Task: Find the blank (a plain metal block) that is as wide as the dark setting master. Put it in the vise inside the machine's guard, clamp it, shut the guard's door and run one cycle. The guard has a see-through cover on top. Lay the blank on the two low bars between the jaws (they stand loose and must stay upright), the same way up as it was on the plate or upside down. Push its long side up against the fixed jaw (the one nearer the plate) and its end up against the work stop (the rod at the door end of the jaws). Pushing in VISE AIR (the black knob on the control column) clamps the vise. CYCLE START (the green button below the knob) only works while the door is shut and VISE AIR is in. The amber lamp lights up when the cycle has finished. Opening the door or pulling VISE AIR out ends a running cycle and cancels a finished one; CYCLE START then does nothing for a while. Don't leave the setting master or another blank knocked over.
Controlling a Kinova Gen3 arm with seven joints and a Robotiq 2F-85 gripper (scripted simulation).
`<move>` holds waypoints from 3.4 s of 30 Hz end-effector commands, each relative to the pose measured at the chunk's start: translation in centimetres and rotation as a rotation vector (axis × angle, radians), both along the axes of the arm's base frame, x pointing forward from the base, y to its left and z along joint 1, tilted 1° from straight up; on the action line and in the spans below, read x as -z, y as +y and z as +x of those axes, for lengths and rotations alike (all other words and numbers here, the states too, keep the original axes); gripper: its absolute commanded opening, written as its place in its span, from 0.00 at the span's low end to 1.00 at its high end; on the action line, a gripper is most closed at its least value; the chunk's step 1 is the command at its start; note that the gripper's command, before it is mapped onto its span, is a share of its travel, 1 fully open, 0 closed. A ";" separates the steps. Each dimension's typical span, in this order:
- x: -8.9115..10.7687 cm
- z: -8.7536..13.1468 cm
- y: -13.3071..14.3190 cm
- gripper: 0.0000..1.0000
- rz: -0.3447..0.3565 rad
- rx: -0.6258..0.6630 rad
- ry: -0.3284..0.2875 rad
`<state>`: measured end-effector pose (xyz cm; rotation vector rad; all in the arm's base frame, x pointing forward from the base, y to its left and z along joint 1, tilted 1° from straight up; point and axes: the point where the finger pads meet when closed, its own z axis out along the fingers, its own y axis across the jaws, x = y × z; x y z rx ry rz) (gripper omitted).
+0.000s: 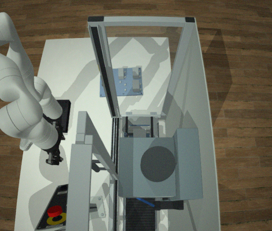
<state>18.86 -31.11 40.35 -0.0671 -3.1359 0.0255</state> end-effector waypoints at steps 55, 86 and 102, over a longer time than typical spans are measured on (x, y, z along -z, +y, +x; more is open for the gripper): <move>9.7 -0.1 -2.4 0.80 -0.003 -0.002 -0.105; 9.7 5.9 -2.7 0.80 -0.003 -0.002 -0.106; 9.7 7.2 -2.7 0.80 -0.003 -0.002 -0.106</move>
